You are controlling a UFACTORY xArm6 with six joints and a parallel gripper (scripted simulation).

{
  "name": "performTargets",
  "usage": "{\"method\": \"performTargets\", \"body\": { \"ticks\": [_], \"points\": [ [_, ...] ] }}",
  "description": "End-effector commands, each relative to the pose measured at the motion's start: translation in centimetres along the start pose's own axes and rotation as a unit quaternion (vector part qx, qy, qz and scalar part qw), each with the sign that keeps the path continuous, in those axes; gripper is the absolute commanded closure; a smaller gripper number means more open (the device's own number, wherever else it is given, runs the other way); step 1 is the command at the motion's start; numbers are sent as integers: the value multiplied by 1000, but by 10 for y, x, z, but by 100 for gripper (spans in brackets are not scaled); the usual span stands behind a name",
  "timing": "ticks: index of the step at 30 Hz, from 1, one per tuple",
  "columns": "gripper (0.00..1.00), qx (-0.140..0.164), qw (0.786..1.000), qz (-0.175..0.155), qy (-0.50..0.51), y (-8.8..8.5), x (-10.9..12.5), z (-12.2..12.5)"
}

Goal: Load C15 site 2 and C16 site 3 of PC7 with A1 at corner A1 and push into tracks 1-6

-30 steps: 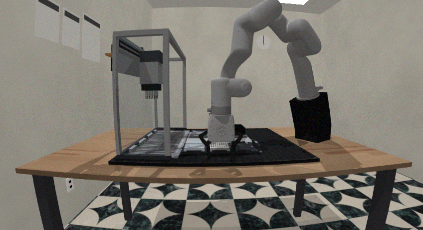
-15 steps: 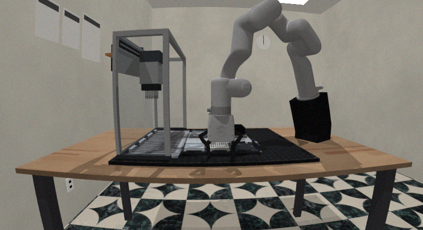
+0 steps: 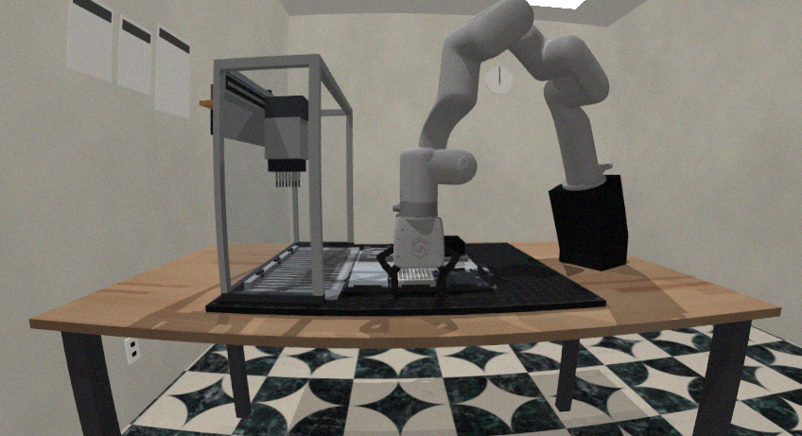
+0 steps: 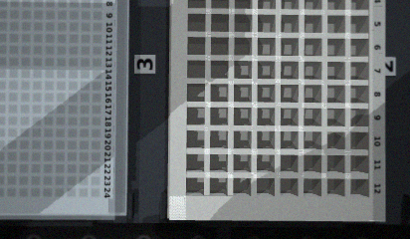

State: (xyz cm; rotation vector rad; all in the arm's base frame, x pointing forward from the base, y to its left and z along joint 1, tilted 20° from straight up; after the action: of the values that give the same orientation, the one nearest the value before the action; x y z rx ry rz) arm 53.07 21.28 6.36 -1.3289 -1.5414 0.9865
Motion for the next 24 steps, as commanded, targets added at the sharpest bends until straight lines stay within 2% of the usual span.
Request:
{"method": "performTargets", "body": {
  "ticks": [1, 24],
  "points": [
    [0, -1, 1000, -1, 0, -1, -2, -1],
    [0, -1, 1000, -1, 0, -1, -12, 1]
  ]
}}
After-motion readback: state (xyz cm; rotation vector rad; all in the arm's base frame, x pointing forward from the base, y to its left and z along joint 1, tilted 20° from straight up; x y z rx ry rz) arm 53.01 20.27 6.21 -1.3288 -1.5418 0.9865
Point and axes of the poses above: the point where the finger pads meet when closed, its own y axis out along the fingers, its own z axis across the jaws, x = y × z, the point moved 8 cm from there along -y, back along the fingers, and after that the axes turned 8 degrees about -y, right-handed, at the moved point
